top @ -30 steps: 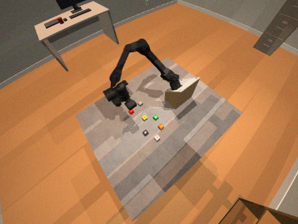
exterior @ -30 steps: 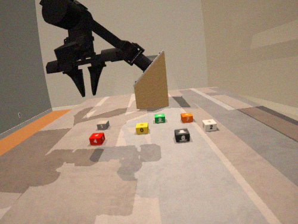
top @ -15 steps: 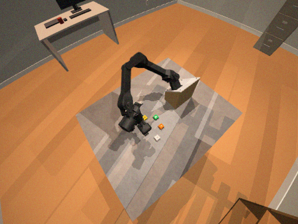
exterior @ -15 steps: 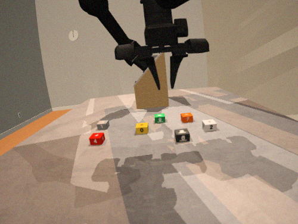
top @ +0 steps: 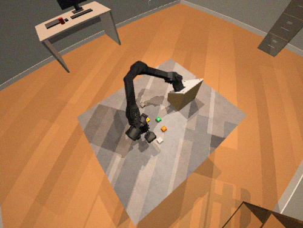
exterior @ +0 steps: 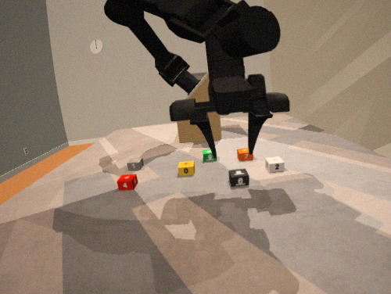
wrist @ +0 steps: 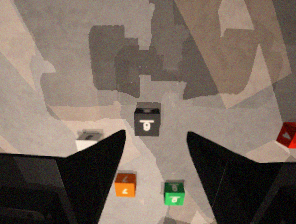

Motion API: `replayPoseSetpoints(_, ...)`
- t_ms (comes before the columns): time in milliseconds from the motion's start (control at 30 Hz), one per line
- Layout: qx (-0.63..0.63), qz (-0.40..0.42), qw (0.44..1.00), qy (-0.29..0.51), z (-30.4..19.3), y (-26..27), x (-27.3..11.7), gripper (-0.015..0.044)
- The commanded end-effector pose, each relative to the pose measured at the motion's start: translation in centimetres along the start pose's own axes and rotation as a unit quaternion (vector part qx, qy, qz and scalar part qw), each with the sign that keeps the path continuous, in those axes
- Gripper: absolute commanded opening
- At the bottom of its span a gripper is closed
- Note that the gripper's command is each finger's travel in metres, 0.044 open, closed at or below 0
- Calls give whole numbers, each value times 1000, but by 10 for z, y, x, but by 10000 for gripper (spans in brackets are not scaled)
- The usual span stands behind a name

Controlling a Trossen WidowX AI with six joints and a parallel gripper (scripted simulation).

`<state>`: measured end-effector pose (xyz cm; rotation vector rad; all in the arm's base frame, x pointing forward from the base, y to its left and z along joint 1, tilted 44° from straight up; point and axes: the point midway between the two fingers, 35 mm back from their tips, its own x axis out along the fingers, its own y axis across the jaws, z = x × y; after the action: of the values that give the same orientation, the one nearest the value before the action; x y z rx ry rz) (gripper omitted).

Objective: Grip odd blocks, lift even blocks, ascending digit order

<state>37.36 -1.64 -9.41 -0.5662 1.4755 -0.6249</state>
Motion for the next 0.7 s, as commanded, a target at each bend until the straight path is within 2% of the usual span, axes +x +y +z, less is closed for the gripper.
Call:
replayPoseSetpoints(0, -7, -3, 1000, -3, -2, 1, 13, 383)
replayPoseSetpoints(33, -7, -3, 1000, -3, -2, 1, 13, 400)
replayPoseSetpoints(667, -7, -4, 1000, -3, -2, 1, 38, 400)
